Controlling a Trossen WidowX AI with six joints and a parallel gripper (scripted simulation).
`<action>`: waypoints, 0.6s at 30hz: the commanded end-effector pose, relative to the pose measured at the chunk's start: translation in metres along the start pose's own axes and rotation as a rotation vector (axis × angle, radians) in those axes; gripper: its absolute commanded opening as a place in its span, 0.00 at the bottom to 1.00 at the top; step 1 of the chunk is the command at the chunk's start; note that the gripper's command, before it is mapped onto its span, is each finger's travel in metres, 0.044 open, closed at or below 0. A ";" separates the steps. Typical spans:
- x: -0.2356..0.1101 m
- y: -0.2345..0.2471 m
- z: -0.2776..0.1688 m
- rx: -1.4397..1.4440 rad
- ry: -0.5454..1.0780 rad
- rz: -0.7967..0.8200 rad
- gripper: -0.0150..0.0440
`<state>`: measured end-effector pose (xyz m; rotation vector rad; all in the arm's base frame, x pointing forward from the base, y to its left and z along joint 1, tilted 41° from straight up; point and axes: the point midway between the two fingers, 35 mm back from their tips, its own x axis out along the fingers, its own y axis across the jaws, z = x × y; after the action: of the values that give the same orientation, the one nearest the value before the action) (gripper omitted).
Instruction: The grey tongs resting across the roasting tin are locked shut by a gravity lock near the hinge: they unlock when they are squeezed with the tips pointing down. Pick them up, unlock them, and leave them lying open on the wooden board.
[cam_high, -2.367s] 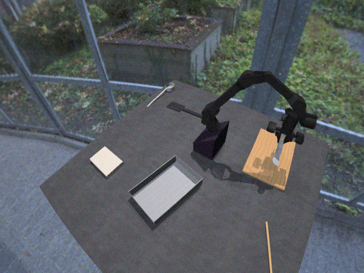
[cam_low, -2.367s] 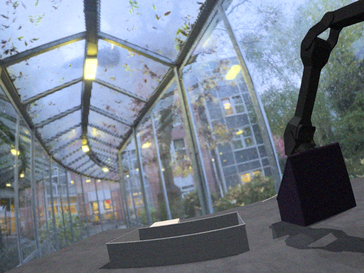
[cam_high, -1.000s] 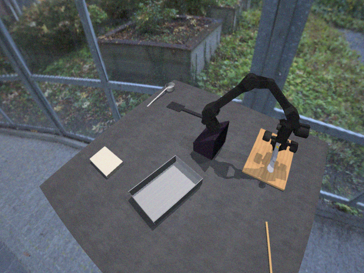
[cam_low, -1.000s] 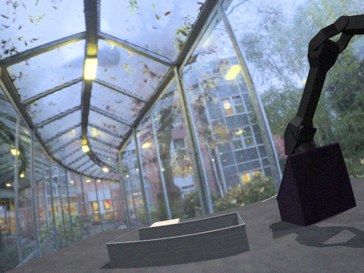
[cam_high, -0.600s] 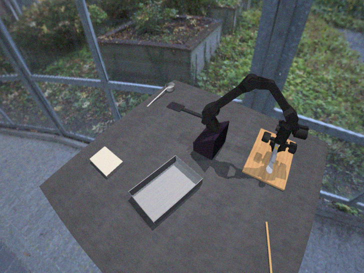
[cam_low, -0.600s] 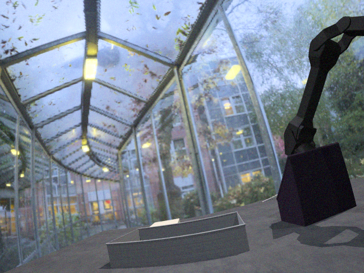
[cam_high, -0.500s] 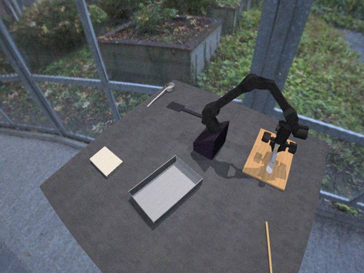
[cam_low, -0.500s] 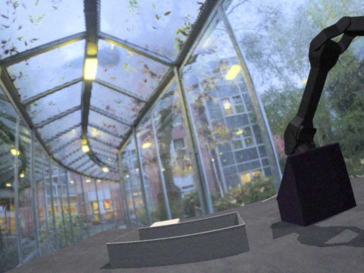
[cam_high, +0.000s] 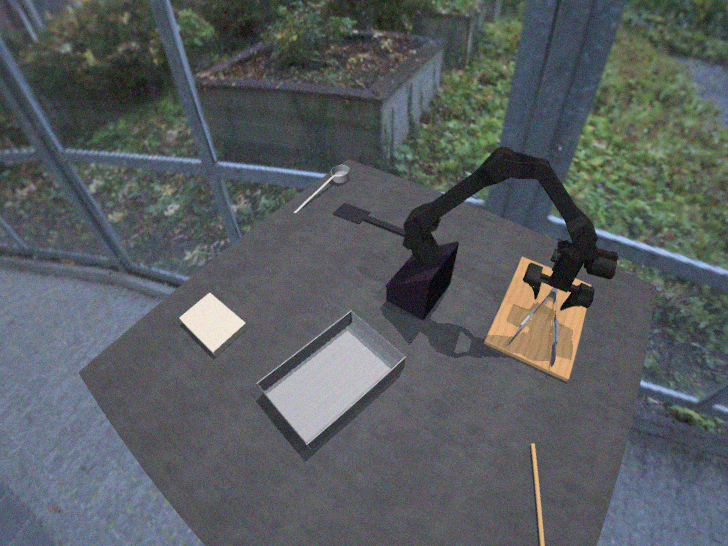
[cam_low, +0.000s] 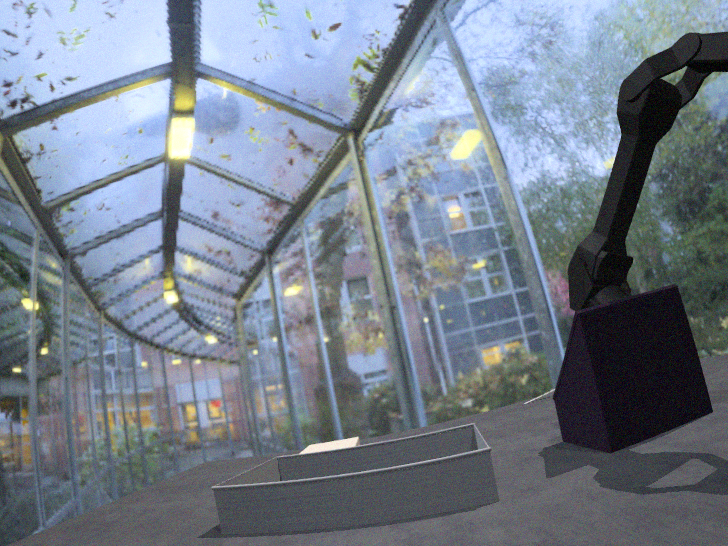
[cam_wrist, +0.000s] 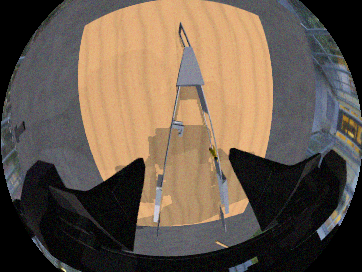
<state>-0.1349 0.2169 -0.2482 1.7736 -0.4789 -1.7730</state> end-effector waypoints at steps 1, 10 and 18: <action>-0.001 -0.001 0.000 -0.001 0.000 -0.002 1.00; -0.033 -0.015 0.040 0.000 -0.003 -0.006 1.00; -0.095 -0.010 0.126 0.000 -0.009 0.000 1.00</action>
<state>-0.2303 0.2629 -0.1961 1.7715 -0.4722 -1.7850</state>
